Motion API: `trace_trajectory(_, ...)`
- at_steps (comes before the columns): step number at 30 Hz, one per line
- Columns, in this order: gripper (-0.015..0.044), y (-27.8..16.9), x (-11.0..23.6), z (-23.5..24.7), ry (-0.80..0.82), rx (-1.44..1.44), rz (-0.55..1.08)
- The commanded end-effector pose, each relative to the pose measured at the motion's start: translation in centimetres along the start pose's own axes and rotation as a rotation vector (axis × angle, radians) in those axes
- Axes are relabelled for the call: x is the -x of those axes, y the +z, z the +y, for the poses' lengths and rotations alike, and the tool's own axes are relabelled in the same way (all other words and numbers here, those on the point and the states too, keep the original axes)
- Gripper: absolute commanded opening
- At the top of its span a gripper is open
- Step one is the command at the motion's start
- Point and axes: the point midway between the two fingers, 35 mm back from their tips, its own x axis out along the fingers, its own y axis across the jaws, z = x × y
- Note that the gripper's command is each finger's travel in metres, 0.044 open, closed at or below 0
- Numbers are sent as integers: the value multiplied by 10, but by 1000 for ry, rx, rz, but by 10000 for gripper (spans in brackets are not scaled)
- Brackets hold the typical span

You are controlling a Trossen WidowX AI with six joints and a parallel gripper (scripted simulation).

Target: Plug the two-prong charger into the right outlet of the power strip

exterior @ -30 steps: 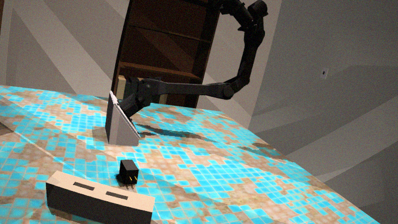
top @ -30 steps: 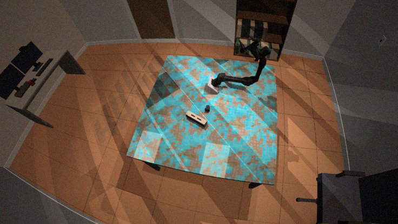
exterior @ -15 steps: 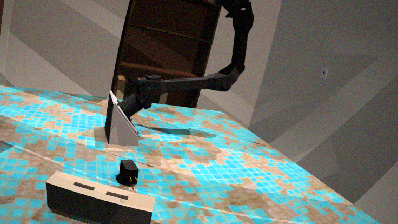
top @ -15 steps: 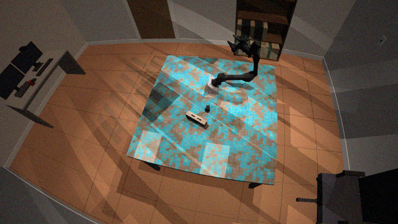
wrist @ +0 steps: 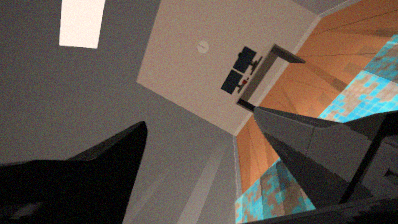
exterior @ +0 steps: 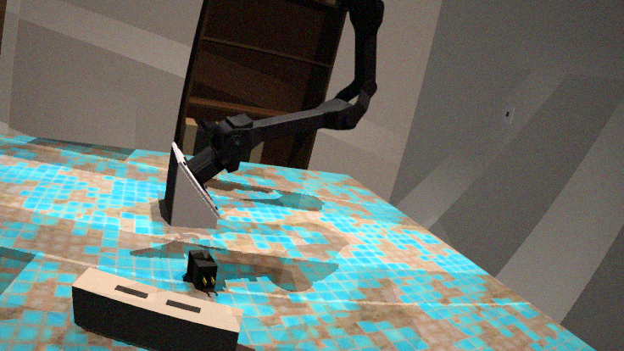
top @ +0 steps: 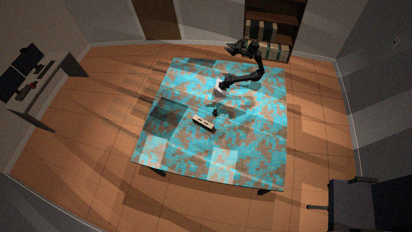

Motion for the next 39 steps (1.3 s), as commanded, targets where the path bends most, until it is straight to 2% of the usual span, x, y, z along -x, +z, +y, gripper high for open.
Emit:
trace_trajectory(1,440,-16,-13,-3,-24,57,54)
trace_trajectory(20,440,-150,-83,-29,-63,646,535)
trace_trajectory(30,440,-219,-95,-51,-48,870,756)
trace_trajectory(39,440,-283,-92,-81,22,1120,1010)
